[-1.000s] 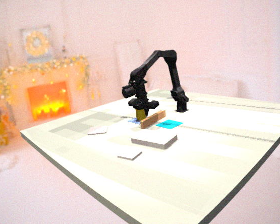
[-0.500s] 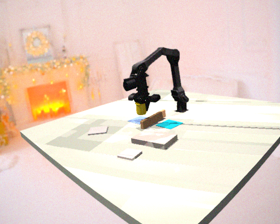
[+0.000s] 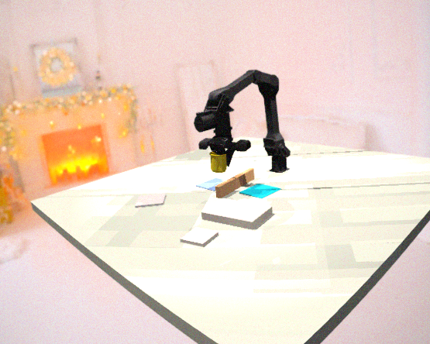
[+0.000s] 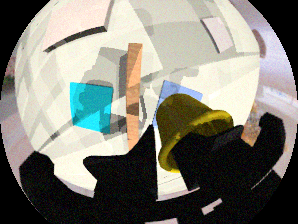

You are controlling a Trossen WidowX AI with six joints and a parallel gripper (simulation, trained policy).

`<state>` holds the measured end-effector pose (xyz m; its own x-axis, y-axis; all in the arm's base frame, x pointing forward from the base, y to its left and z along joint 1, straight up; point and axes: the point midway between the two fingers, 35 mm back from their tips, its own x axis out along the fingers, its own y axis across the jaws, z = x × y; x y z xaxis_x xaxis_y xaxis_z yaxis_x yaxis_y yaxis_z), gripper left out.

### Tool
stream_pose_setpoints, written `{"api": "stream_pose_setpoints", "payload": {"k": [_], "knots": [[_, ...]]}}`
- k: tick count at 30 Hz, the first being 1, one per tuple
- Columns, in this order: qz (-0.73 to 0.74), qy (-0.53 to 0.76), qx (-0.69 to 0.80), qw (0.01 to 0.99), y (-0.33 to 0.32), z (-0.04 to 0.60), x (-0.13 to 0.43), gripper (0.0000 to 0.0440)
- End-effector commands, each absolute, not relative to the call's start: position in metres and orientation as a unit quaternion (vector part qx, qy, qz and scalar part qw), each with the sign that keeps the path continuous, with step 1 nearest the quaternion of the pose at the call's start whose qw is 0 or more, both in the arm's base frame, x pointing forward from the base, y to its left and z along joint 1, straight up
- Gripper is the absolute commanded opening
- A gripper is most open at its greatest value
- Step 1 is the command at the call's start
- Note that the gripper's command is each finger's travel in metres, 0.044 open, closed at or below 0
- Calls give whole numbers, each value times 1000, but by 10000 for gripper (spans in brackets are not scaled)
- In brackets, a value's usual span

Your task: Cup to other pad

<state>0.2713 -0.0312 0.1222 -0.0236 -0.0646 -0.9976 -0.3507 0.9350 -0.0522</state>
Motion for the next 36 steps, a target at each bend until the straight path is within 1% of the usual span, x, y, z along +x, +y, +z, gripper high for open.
{"api": "stream_pose_setpoints", "payload": {"k": [1, 19, 36], "knots": [[108, 698, -151, 692, -24, 128, 274, 3], [132, 663, -181, 714, 27, 133, 279, 0], [158, 641, -197, 724, 76, 120, 268, 0]]}}
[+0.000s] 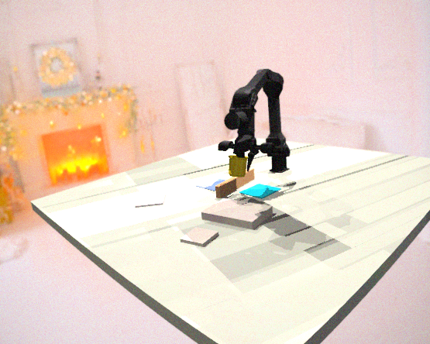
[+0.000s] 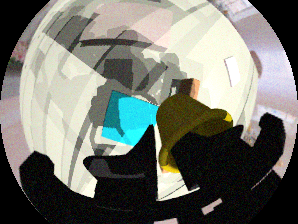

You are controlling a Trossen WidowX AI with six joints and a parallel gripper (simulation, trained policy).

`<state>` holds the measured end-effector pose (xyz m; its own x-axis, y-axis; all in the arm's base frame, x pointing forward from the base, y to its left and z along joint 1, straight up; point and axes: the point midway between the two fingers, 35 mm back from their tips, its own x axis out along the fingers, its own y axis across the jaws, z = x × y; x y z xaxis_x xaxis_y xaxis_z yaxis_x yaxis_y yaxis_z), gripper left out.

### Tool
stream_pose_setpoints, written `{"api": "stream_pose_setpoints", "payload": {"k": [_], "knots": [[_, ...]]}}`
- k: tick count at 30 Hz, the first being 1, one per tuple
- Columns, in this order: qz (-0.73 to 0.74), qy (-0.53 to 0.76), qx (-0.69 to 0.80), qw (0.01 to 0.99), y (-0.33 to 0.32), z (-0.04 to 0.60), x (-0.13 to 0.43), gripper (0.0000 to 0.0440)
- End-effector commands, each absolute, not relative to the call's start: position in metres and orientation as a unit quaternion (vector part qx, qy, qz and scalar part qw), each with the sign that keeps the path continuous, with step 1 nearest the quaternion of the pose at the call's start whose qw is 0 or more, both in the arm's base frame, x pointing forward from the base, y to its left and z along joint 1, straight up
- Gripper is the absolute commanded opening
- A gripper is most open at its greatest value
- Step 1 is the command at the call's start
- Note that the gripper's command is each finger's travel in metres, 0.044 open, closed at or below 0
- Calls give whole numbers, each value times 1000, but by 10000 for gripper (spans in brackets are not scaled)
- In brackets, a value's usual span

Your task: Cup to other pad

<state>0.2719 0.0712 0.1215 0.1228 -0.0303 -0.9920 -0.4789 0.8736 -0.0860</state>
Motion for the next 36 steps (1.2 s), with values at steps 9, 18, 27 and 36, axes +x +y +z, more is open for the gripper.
{"api": "stream_pose_setpoints", "payload": {"k": [9, 18, 27, 36], "knots": [[169, 635, -203, 726, 99, 107, 257, 0], [168, 637, -204, 724, 109, 87, 242, 8], [161, 635, -200, 729, 110, 70, 233, 40], [162, 617, -182, 749, 113, 71, 236, 123]]}}
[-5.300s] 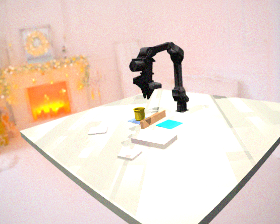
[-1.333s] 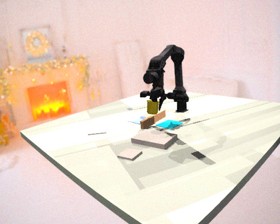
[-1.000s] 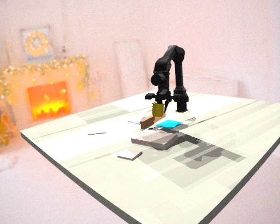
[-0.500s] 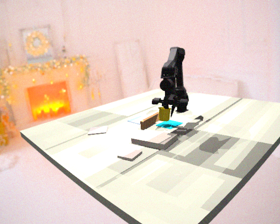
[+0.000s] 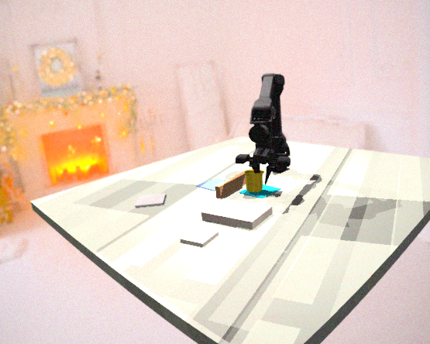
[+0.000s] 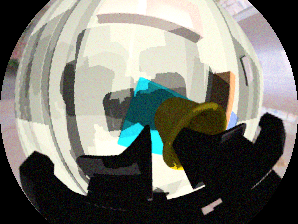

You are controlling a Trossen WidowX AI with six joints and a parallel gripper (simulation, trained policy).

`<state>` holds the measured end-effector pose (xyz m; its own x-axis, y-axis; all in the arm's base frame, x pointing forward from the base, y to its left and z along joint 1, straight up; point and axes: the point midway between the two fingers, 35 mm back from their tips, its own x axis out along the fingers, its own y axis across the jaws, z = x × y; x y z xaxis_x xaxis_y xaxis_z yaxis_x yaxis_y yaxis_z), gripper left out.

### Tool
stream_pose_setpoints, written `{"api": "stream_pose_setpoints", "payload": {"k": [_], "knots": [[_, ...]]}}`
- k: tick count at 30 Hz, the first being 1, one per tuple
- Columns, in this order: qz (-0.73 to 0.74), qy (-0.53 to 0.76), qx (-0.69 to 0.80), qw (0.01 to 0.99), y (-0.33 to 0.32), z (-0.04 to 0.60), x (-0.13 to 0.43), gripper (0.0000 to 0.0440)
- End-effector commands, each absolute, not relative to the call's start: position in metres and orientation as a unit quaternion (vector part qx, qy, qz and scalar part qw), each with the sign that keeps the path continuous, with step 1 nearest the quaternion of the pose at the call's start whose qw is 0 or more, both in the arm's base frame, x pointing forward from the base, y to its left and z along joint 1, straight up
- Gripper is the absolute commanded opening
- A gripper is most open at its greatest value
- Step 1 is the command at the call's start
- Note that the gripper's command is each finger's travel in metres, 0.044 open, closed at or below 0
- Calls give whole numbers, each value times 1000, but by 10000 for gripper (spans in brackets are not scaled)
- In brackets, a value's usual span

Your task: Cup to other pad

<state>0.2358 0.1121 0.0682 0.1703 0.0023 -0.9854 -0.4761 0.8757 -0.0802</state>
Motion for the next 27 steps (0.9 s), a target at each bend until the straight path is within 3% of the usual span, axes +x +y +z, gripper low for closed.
{"api": "stream_pose_setpoints", "payload": {"k": [1, 27], "knots": [[162, 613, -178, 752, 113, 72, 238, 143], [182, 559, -118, 800, 114, 119, 227, 249]]}}
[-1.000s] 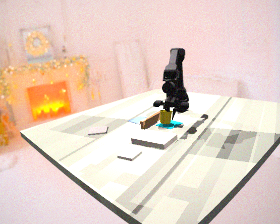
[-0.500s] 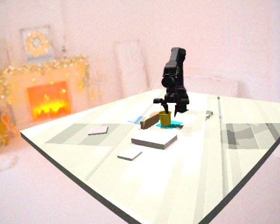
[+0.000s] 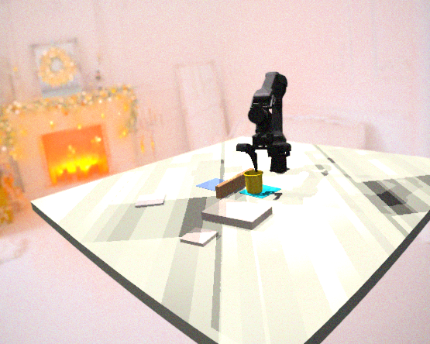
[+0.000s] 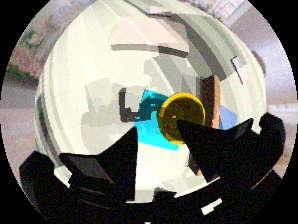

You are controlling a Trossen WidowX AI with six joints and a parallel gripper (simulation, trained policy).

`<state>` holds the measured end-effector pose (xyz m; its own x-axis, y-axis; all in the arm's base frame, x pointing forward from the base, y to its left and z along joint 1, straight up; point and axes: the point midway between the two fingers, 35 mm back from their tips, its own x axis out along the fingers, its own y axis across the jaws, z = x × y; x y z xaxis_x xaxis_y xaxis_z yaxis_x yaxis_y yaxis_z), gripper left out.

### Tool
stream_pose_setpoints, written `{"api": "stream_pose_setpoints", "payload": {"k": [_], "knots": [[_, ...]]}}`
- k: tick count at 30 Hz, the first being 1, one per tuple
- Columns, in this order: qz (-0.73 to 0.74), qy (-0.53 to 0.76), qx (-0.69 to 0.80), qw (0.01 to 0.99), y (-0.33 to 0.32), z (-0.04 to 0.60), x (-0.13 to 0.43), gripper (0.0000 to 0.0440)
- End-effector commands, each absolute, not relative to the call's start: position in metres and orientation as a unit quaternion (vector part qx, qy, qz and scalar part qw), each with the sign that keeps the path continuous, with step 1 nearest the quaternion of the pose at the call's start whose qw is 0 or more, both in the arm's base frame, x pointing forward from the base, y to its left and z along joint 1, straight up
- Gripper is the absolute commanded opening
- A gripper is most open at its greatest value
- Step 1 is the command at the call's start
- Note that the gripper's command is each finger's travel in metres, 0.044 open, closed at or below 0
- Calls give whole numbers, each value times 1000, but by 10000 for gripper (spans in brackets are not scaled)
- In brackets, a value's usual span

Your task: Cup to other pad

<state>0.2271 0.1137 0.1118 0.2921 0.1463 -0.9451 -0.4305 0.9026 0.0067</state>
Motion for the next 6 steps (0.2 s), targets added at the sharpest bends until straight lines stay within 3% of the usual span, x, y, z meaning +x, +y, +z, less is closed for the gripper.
{"api": "stream_pose_setpoints", "payload": {"k": [1, 6], "knots": [[183, 556, -116, 803, 114, 122, 227, 254], [184, 538, -108, 815, 113, 138, 228, 315]]}}
